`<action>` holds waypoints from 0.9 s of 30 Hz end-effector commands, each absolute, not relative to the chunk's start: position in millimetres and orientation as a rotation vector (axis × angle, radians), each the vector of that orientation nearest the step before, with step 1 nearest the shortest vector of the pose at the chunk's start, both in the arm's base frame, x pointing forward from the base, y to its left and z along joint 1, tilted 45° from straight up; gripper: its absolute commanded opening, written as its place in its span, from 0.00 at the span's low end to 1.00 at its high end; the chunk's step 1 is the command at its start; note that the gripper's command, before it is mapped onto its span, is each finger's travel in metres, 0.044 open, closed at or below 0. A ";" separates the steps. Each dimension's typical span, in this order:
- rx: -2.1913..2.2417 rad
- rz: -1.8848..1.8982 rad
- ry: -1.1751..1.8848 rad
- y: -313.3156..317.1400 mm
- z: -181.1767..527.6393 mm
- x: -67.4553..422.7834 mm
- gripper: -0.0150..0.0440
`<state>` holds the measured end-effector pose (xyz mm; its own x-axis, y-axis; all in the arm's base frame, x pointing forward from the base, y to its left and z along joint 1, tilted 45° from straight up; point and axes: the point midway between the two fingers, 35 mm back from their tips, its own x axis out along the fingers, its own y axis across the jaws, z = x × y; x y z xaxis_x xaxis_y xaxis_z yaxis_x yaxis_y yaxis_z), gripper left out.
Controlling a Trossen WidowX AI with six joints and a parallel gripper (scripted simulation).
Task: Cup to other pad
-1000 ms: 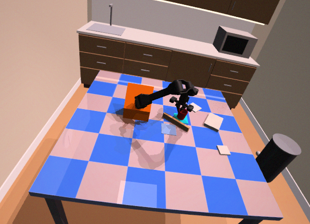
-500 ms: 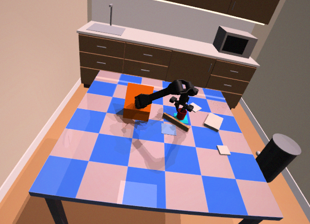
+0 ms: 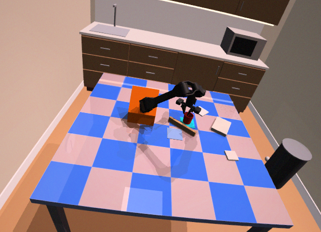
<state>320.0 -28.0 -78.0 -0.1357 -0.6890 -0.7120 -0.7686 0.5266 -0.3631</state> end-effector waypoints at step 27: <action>-1.208 0.112 1.862 -5.2 -54.4 323.5 0.87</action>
